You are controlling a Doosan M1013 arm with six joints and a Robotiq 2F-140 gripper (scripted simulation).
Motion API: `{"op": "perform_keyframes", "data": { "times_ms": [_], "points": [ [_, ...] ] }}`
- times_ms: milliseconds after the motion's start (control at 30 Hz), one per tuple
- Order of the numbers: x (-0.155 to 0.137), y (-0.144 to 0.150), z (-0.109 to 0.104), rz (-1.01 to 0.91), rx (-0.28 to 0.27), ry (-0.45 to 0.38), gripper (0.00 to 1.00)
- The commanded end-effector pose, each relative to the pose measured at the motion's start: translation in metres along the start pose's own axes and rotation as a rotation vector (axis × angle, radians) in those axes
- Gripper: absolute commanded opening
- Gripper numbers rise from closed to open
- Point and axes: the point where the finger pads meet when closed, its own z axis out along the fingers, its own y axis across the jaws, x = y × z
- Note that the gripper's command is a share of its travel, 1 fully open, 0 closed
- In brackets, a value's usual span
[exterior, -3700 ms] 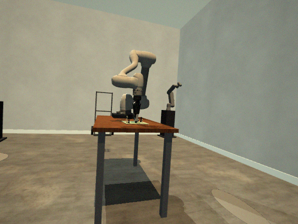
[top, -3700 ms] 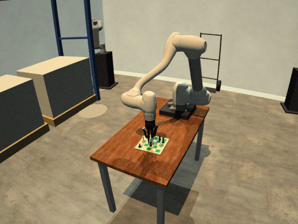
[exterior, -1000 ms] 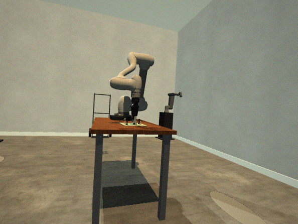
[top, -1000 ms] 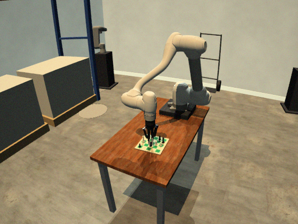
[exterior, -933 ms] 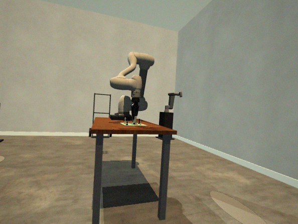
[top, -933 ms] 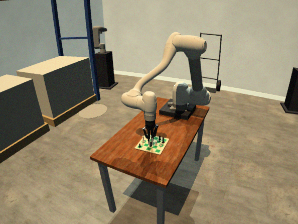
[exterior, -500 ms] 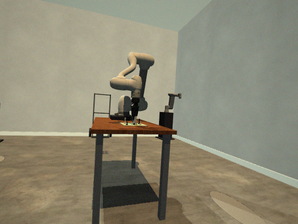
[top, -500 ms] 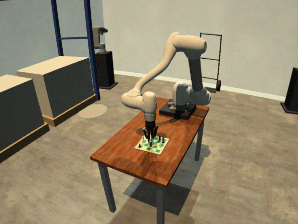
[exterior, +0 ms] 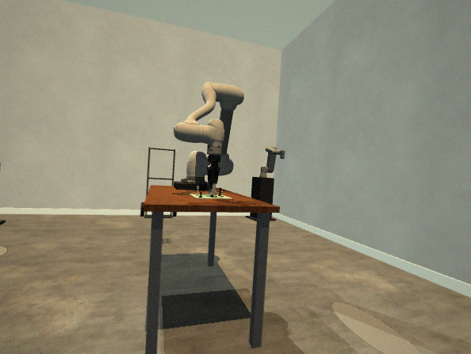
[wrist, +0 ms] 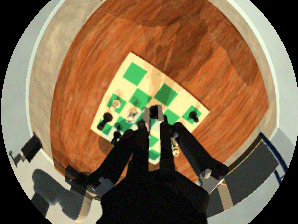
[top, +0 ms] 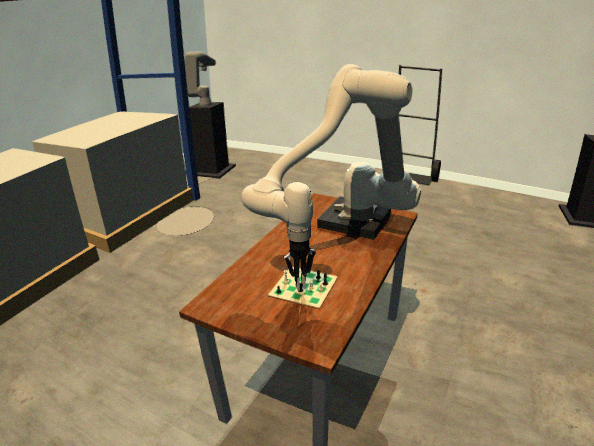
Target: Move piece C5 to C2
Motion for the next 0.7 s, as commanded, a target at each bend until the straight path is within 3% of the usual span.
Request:
{"op": "perform_keyframes", "data": {
  "times_ms": [0,600,667],
  "points": [
    [0.0000,0.0000,-0.0001,0.000,0.000,0.000,0.00],
    [0.0000,0.0000,-0.0001,0.000,0.000,0.000,0.00],
    [0.0000,0.0000,-0.0001,0.000,0.000,0.000,0.05]
  ]
}}
